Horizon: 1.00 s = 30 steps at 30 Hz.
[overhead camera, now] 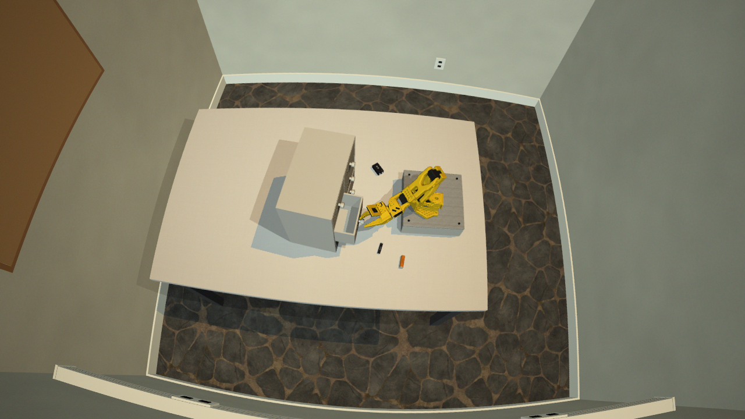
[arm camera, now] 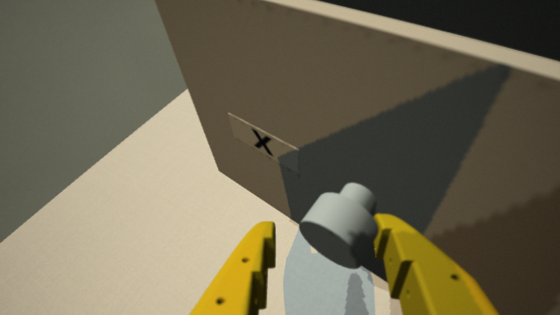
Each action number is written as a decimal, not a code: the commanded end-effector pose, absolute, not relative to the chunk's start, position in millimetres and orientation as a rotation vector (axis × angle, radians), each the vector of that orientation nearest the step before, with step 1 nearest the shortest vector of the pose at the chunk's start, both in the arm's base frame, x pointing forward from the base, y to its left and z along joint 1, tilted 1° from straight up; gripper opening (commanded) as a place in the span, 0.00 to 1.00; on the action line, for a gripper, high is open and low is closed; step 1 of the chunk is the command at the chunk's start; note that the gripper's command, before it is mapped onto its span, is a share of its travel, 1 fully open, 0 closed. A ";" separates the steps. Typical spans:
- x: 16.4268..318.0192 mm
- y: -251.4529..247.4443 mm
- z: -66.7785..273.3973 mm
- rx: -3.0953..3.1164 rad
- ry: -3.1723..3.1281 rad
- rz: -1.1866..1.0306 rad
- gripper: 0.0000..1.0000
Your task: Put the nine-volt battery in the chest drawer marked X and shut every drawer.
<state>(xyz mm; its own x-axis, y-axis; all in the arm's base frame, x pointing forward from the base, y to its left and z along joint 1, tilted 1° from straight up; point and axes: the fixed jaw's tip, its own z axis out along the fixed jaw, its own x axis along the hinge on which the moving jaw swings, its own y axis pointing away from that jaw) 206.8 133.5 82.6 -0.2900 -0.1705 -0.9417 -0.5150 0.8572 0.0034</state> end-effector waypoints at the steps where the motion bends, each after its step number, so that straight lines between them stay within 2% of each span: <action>1: 205.8 133.2 84.0 -0.514 1.856 0.367 0.19; 6: 205.8 133.2 84.0 -0.514 1.856 0.367 0.21; 30: 157.9 141.2 88.6 -0.687 1.848 0.445 0.21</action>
